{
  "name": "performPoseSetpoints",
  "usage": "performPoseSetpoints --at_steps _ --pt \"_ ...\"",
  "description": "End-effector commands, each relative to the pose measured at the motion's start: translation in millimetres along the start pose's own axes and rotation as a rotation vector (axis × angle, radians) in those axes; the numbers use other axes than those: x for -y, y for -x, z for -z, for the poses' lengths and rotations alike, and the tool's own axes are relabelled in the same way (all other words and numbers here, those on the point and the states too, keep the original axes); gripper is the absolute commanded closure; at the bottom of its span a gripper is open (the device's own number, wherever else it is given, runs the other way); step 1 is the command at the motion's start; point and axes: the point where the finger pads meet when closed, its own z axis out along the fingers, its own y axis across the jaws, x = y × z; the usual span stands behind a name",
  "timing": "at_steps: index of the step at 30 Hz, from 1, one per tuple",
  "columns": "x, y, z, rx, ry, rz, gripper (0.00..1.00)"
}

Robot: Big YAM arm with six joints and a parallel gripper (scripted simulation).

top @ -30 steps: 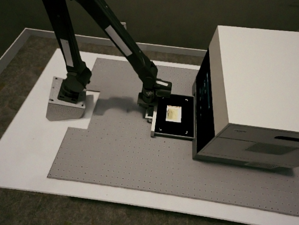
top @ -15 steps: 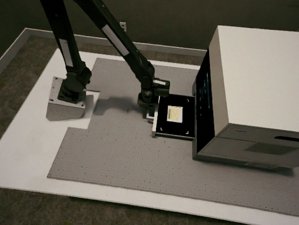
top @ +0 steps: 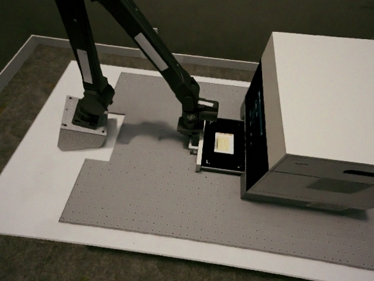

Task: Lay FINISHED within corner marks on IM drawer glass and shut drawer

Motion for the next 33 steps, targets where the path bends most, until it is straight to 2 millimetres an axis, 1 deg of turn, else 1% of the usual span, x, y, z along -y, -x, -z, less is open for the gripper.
performPoseSetpoints --at_steps 1,8,12,18,19,20,22,23,24,26,33 --pt "30.9 3.8 2.8 0.003 -0.048 0.004 0.93" --pt "35.6 3.4 1.9 0.002 -0.029 0.001 0.93" --pt "41.6 3.2 1.7 0.002 -0.037 0.002 0.93" --pt "41.8 2.8 1.7 0.001 -0.038 0.002 0.93" --pt "32.7 0.6 3.4 -0.001 -0.032 0.004 0.93" --pt "28.3 3.1 4.4 0.001 -0.073 -0.001 0.93" --pt "31.0 3.2 4.3 0.002 -0.127 -0.001 0.93" --pt "32.3 3.5 4.2 0.002 -0.127 -0.001 0.93" --pt "28.3 2.2 -5.6 0.002 -0.1 -0.004 0.93" --pt "54.1 3.6 1.9 0.003 -0.136 0.002 0.93" --pt "63.4 4.4 1.1 0.003 -0.136 0.003 0.93"
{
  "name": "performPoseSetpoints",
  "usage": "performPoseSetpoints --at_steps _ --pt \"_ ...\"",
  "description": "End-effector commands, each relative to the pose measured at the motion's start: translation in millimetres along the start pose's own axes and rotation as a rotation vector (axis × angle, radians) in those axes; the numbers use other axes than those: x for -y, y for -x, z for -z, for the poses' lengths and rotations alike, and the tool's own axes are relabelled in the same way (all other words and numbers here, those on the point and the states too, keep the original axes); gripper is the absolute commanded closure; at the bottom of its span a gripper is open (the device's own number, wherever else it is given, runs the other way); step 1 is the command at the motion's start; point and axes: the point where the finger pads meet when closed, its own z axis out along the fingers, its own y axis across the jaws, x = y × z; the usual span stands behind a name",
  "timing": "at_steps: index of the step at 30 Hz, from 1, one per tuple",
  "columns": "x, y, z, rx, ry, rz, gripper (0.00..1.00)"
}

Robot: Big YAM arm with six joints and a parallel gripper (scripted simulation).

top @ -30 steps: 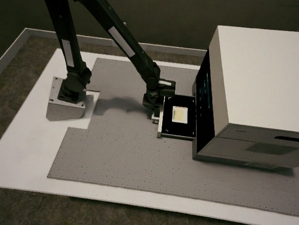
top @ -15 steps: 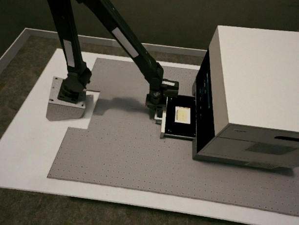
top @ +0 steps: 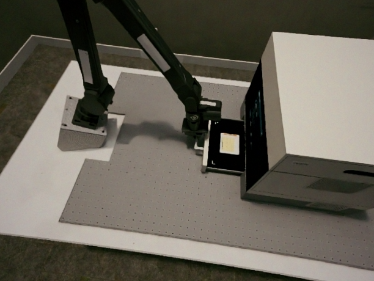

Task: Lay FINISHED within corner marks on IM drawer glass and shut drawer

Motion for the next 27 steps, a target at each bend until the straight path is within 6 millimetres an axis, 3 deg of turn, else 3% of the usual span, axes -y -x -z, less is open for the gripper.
performPoseSetpoints --at_steps 1,27 --pt "40.4 4.4 0.3 0.003 -0.07 0.005 0.93" --pt "67.5 4.0 -4.3 0.001 -0.056 0.004 0.93"
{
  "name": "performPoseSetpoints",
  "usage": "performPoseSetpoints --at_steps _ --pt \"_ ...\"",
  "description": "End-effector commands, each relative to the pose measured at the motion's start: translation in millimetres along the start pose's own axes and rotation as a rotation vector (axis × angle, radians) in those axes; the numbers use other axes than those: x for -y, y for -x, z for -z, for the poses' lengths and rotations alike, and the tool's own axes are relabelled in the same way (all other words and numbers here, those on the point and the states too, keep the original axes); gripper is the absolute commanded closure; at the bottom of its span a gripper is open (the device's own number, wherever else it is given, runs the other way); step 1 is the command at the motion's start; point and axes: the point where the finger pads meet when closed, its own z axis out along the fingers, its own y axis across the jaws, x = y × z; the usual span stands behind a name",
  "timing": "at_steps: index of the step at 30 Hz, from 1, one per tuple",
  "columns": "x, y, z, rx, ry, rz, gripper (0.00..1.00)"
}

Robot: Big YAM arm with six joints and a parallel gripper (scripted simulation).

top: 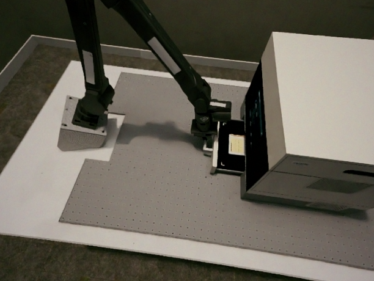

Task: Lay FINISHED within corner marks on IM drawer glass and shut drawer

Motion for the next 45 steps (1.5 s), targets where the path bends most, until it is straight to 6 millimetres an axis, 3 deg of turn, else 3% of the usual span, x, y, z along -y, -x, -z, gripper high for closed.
performPoseSetpoints --at_steps 1,44,45 --pt "32.5 3.8 0.6 0.0 -0.043 0.003 0.93" --pt "32.9 3.0 0.8 -0.001 -0.045 0.004 0.93" --pt "17.0 3.8 3.4 0.0 -0.069 -0.001 0.93"
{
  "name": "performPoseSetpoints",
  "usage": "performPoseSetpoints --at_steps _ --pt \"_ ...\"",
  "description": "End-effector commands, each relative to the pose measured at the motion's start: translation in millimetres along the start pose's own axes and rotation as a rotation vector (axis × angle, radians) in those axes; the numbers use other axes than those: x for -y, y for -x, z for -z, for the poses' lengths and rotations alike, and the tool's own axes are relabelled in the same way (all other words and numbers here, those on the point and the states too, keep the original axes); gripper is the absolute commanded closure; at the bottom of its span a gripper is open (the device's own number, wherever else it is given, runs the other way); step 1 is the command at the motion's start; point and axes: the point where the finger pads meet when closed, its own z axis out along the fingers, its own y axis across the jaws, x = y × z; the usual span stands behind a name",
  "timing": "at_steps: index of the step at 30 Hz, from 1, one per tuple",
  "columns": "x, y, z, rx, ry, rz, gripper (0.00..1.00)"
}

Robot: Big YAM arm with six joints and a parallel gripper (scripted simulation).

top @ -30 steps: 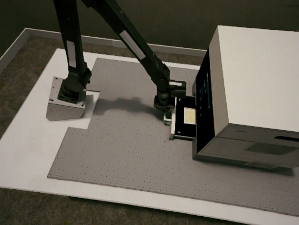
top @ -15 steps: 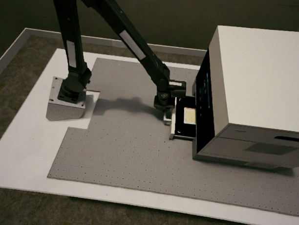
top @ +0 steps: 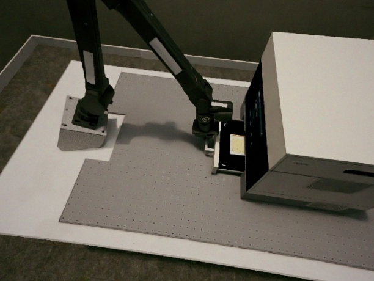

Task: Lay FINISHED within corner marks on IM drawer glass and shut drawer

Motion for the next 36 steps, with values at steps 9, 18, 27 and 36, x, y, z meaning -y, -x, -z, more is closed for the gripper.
performPoseSetpoints --at_steps 9,18,27,36 --pt "41.7 4.4 0.2 0.002 -0.132 0.003 0.93" --pt "51.0 4.7 -1.4 0.002 -0.132 0.003 0.93" --pt "63.0 4.3 -3.4 0.001 -0.133 0.004 0.93" --pt "66.3 3.9 -5.6 0.0 -0.109 0.001 0.93"
